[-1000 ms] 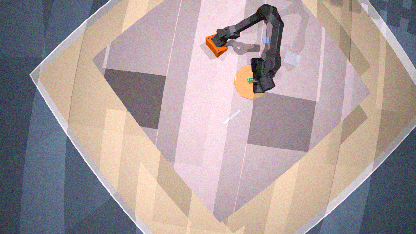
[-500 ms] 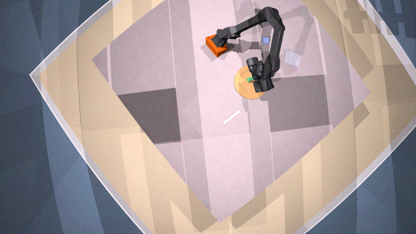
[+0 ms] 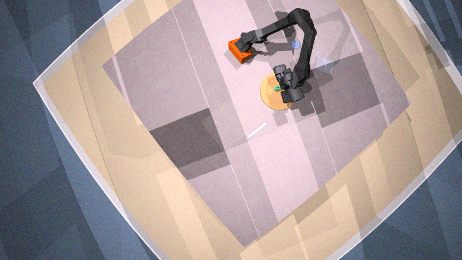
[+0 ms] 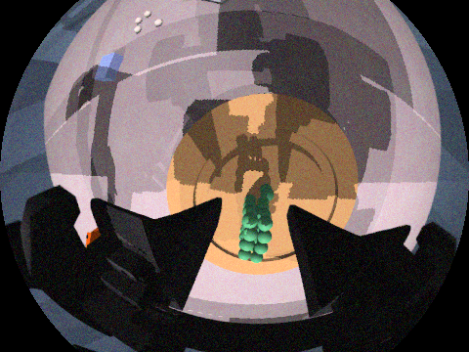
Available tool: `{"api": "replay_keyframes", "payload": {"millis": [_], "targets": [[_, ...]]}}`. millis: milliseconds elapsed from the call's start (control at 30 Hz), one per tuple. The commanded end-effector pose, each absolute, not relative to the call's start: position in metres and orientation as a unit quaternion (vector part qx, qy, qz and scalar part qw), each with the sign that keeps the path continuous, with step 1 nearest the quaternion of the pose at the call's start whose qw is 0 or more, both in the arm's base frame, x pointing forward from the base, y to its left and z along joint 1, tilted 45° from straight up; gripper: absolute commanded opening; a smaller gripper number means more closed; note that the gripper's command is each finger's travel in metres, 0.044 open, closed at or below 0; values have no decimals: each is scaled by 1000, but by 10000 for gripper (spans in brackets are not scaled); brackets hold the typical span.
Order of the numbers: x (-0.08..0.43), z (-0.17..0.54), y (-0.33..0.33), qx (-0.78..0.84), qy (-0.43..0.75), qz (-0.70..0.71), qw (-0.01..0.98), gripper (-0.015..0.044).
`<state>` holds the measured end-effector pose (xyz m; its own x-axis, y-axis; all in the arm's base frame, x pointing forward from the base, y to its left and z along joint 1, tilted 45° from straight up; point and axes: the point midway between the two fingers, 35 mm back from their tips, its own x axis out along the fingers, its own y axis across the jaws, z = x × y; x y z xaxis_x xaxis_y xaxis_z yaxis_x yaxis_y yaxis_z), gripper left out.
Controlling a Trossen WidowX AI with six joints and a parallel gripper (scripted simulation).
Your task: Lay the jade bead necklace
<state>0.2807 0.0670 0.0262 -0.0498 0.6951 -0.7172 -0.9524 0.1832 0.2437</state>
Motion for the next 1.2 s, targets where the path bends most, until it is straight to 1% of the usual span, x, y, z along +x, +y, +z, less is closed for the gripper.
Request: {"api": "replay_keyframes", "payload": {"millis": [0,300,600,633,1167], "targets": [[278,21,72,-163,384,617,667,250],[277,15,78,-162,384,618,667,250],[278,17,77,-166,382,618,667,14],[278,17,77,-166,382,618,667,0],[278,17,77,-166,382,618,667,0]]}}
